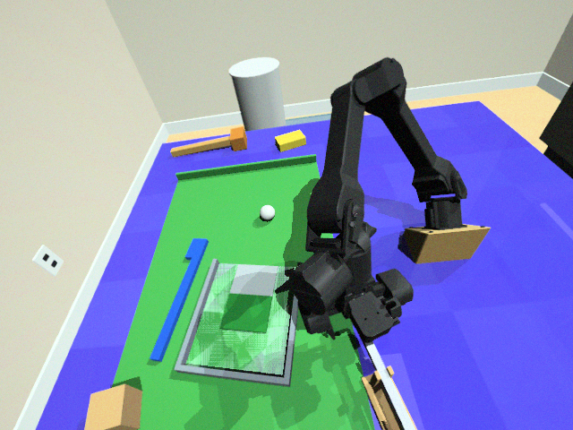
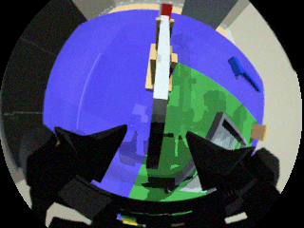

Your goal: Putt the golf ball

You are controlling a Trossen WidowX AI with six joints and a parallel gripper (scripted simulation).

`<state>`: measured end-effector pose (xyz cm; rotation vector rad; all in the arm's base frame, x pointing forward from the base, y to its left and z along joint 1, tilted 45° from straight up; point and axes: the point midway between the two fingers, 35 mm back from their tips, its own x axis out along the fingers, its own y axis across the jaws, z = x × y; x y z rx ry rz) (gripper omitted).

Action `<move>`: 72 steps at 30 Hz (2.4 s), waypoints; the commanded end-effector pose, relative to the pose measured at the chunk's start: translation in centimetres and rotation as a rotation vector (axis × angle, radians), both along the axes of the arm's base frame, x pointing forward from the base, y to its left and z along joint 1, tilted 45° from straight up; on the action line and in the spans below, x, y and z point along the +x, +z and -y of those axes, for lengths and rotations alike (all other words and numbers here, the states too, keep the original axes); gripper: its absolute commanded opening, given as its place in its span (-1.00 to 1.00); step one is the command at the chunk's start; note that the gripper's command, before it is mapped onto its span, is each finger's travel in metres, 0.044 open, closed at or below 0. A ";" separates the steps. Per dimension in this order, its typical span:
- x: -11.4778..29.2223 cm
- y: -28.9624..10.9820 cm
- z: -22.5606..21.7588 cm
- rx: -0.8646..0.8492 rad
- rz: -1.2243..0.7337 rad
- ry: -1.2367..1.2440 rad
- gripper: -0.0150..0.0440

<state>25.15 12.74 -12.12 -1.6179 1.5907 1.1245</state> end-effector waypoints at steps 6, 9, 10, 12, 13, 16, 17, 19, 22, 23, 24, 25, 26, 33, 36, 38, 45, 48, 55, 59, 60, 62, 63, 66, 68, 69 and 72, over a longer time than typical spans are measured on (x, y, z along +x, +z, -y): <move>-0.3 -0.7 0.9 -0.012 -0.009 0.005 1.00; -0.1 -0.6 0.6 -0.003 -0.004 -0.001 0.91; -0.1 -0.6 0.6 -0.003 -0.004 -0.001 0.82; -0.1 -0.6 0.6 -0.003 -0.004 -0.001 0.64; -0.1 -0.6 0.6 -0.003 -0.004 -0.001 0.56; -0.1 -0.6 0.6 -0.003 -0.004 -0.001 0.29; -0.1 -0.6 0.6 -0.003 -0.004 -0.001 0.20; -0.1 -0.6 0.6 -0.003 -0.004 -0.001 0.02; -0.1 -0.6 0.6 -0.003 -0.004 -0.001 -0.25; -0.1 -0.6 0.6 -0.003 -0.004 -0.001 -0.33; -0.1 -0.6 0.6 -0.003 -0.004 -0.001 -0.36; -0.1 -0.6 0.6 -0.003 -0.004 -0.001 -0.38; -0.1 -0.6 0.6 -0.003 -0.004 -0.001 -0.40; 0.0 -0.2 0.1 -0.003 -0.004 -0.001 -0.49; 0.2 0.7 -0.9 -0.002 -0.004 -0.001 -0.49; 0.3 1.6 -1.9 -0.001 -0.005 -0.001 -0.49; 0.4 4.8 -5.0 0.000 -0.006 -0.001 -0.49; 0.2 6.3 -6.2 -0.001 -0.007 -0.001 -0.49; 0.2 6.3 -5.6 -0.014 0.002 -0.006 -0.49; 0.9 8.4 -4.5 -0.026 0.071 -0.096 -0.49; 1.1 8.9 -4.1 -0.029 0.089 -0.119 -0.49; 1.4 10.0 -3.5 -0.035 0.125 -0.166 -0.49; 1.5 10.5 -3.1 -0.038 0.143 -0.190 -0.49; 1.8 12.1 -2.1 -0.047 0.197 -0.261 -0.49; 2.0 13.1 -1.3 -0.053 0.233 -0.308 -0.49; 2.1 13.6 -1.0 -0.056 0.251 -0.331 -0.49; 2.2 15.1 0.2 -0.065 0.306 -0.402 -0.49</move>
